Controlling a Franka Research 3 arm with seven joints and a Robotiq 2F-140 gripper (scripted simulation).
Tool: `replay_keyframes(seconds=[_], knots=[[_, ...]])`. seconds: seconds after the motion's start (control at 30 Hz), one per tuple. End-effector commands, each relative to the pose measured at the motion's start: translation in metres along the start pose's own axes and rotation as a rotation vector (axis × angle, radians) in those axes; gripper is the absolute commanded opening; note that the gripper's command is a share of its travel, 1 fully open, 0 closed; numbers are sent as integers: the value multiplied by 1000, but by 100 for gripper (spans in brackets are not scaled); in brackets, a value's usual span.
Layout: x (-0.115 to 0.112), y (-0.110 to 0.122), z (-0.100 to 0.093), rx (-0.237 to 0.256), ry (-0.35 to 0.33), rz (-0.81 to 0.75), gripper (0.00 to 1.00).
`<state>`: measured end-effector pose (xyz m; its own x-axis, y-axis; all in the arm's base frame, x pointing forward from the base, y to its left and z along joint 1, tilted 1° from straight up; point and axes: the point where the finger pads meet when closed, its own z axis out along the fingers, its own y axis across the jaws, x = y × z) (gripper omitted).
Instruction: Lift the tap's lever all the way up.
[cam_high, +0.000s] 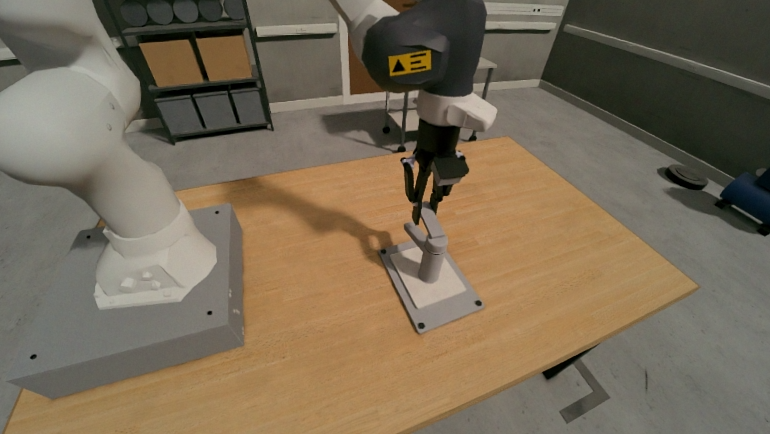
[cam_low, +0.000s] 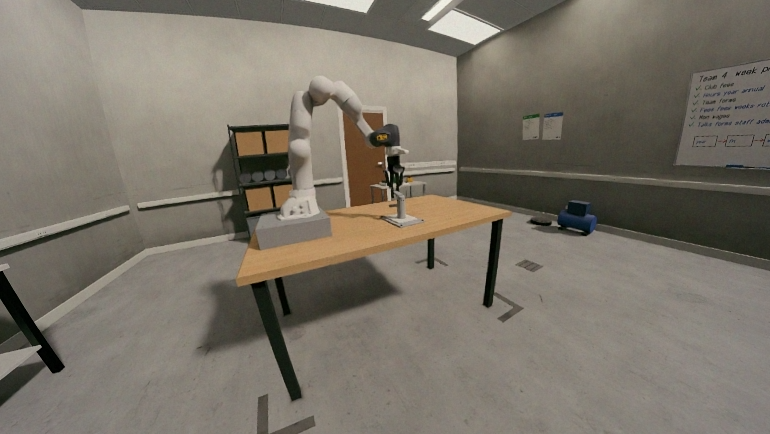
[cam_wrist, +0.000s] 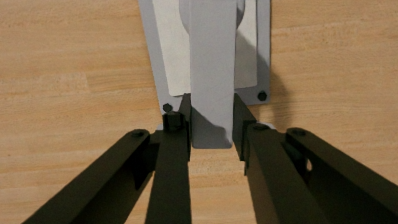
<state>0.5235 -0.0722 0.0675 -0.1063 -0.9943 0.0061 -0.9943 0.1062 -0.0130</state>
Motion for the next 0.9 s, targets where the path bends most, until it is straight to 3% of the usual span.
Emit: replay_keyframes(seconds=[0.0, 0.87], knots=[[5, 0, -13, -1, 0, -1, 10], [10, 0, -21, -1, 0, -1, 10]])
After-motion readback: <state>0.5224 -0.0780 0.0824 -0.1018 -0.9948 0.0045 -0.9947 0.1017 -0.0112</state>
